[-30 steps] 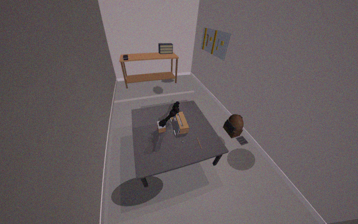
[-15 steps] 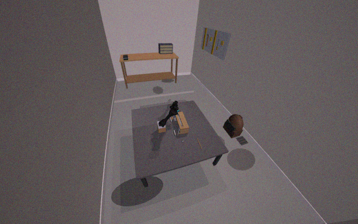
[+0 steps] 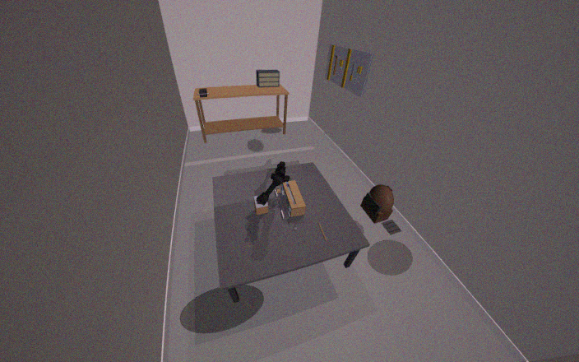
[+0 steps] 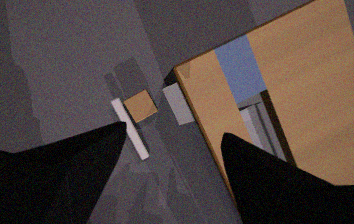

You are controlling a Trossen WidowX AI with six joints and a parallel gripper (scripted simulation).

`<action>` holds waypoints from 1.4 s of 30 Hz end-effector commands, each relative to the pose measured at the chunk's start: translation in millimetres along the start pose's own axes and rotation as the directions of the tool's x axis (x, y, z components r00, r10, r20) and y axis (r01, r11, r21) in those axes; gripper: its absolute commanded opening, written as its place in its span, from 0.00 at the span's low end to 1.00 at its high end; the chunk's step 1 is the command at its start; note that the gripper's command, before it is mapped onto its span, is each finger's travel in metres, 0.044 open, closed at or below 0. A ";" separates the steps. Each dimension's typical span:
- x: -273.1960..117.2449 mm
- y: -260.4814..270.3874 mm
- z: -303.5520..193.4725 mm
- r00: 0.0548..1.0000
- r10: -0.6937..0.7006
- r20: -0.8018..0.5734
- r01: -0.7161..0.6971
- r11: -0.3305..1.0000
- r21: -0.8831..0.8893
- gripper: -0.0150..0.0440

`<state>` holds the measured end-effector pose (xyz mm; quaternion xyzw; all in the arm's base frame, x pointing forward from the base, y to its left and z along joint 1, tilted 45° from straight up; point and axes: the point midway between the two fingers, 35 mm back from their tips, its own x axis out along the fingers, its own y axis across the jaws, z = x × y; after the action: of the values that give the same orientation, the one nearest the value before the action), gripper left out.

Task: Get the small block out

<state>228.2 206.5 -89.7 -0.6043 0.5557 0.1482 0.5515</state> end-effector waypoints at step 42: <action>-1.8 24.9 15.3 0.967 -0.255 -0.028 -0.164 -0.529 -0.833 0.74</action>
<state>213.3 224.9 -104.2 -0.8170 0.1778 0.4553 -0.3060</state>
